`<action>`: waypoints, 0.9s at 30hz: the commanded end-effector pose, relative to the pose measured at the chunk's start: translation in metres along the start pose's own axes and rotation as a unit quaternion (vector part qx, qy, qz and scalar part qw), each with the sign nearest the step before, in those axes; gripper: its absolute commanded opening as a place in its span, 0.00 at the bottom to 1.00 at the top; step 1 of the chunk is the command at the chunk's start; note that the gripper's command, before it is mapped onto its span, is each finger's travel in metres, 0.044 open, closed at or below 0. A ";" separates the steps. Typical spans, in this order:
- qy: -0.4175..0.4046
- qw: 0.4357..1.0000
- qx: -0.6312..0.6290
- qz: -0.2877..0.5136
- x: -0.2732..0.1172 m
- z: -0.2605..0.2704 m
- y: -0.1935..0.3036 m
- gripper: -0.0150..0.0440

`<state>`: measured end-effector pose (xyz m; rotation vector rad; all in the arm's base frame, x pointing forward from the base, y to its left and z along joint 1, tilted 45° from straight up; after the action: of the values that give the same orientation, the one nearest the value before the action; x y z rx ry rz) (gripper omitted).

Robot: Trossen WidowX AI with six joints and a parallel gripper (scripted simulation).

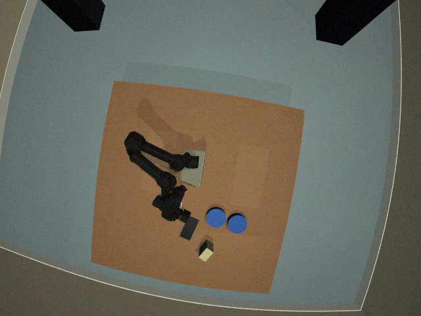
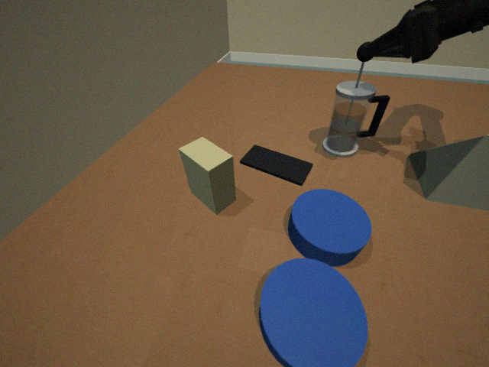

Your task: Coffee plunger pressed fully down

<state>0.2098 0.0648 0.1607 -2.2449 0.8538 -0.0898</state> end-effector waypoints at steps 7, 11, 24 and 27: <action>0.001 1.000 -0.019 0.006 0.014 0.004 0.025 0.47; 0.003 1.000 -0.020 0.003 0.018 0.003 0.029 0.47; 0.004 1.000 -0.020 0.002 0.023 0.004 0.026 0.47; 0.004 1.000 -0.020 0.002 0.024 0.005 0.025 0.47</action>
<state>0.2155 0.0432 0.1405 -2.2651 0.8417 -0.0929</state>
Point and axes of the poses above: the point midway between the two fingers, 35 mm back from their tips, its own x axis out along the fingers, its own z axis across the jaws, y = z × x, the point moved 9 cm from there along -x, back along the fingers, and after that the axes turned 8 degrees about -x, right-handed, at the moved point
